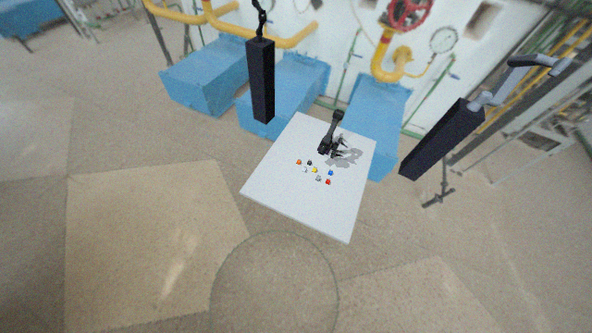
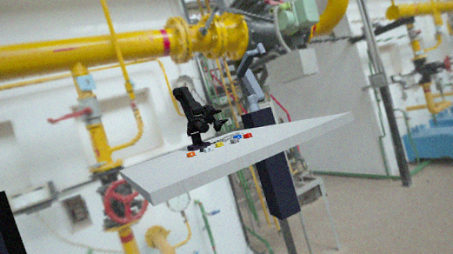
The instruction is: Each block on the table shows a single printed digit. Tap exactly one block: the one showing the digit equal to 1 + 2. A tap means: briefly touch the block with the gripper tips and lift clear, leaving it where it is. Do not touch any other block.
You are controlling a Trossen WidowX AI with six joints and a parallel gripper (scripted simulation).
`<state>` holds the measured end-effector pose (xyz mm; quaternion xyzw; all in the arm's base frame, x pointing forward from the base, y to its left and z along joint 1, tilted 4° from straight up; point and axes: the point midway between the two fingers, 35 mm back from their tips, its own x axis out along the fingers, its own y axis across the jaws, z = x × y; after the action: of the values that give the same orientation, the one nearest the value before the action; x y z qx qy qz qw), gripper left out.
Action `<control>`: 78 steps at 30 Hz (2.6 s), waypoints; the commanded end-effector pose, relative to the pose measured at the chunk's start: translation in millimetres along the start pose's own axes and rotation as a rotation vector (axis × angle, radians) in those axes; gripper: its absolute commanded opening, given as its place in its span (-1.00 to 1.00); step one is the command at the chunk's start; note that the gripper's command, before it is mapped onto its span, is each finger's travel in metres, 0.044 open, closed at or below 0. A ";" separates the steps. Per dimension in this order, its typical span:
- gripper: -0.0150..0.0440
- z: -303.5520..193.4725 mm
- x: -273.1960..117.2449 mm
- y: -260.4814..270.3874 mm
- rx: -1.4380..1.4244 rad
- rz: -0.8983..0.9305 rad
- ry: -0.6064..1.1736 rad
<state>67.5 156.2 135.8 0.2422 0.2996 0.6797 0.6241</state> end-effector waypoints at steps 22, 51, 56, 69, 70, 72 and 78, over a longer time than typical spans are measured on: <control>0.86 119.0 -251.5 -129.7 0.479 -1.238 0.517; 0.86 131.3 -301.3 -127.3 0.575 -1.438 0.517; 0.86 164.5 -249.4 -149.9 0.573 -1.434 0.513; 0.86 174.1 -229.5 -155.9 0.573 -1.432 0.510; 0.86 174.1 -229.5 -155.9 0.573 -1.432 0.510; 0.86 174.1 -229.5 -155.9 0.573 -1.432 0.510; 0.86 174.1 -229.5 -155.9 0.573 -1.432 0.510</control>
<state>323.2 -46.8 157.2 -0.0209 0.6769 0.0496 0.7341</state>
